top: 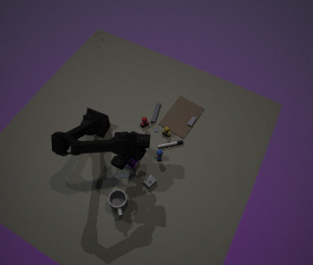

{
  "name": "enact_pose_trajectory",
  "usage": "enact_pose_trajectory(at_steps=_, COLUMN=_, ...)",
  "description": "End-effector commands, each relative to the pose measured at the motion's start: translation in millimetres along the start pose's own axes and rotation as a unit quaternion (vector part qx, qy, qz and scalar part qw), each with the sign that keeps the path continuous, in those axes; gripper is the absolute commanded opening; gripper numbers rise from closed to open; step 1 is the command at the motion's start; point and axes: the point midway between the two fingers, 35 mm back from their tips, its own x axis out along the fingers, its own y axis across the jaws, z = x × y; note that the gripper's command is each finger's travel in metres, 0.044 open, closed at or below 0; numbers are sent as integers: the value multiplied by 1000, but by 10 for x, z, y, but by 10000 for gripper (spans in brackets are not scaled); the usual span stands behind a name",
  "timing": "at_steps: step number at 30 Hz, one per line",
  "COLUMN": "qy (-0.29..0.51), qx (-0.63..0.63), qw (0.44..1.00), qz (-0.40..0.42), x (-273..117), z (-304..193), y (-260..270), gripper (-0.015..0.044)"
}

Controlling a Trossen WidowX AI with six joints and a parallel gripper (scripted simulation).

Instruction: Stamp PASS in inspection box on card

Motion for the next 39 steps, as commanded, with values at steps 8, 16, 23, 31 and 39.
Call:
enact_pose_trajectory(at_steps=8, qy=-2, qx=3, qw=1000, qz=3, x=-192, z=17, y=7, gripper=0)
enact_pose_trajectory(at_steps=16, qy=-2, qx=3, qw=1000, qz=3, x=-321, z=10, y=5, gripper=0)
enact_pose_trajectory(at_steps=23, qy=-1, qx=-9, qw=1000, qz=3, x=-378, z=5, y=23, gripper=0)
enact_pose_trajectory(at_steps=31, qy=-3, qx=-143, qw=990, qz=6, x=-387, z=-13, y=265, gripper=0)
enact_pose_trajectory(at_steps=39, qy=-4, qx=-278, qw=961, qz=7, x=-393, z=-55, y=506, gripper=0)
